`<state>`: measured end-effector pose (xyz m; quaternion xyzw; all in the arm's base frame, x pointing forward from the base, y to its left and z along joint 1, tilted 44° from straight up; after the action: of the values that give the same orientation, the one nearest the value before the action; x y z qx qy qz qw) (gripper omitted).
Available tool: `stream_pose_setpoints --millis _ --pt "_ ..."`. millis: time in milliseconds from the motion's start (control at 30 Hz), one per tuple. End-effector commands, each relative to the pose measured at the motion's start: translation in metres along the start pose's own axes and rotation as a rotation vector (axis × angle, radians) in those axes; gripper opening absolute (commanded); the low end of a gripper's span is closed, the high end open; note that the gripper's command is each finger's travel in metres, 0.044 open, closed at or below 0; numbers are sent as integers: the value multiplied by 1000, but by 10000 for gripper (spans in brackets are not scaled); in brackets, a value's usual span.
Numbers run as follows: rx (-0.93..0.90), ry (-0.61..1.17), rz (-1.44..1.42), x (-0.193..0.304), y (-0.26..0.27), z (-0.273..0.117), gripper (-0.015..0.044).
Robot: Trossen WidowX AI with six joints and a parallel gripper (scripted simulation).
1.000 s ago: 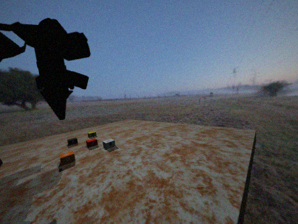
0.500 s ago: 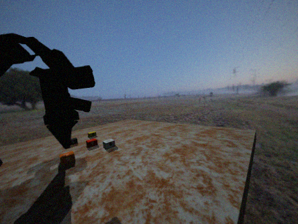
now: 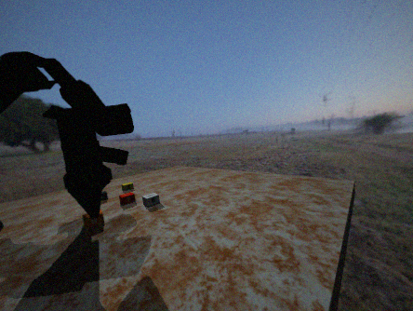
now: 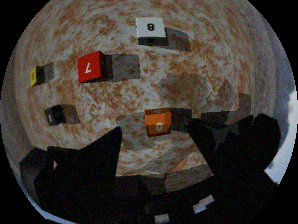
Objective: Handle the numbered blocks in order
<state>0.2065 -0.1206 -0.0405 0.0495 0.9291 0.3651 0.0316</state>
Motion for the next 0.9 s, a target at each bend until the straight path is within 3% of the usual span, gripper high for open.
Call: stream_pose_setpoints --millis 0,133,500,867 --pt "-11 5 11 2 0 9 400" --pt "-11 5 11 2 0 12 400" --pt "-11 5 11 2 0 12 120" --pt "-11 5 11 2 0 12 120"
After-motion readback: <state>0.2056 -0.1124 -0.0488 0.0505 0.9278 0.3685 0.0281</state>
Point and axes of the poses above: the point midway between the two fingers, 35 mm back from their tips, its own z axis out along the fingers, its own y axis across the jaws, x = y × z, the point moved 7 cm from there along -z, back along the fingers, and after that the axes turned 5 degrees about -z, right-handed, at the moved point
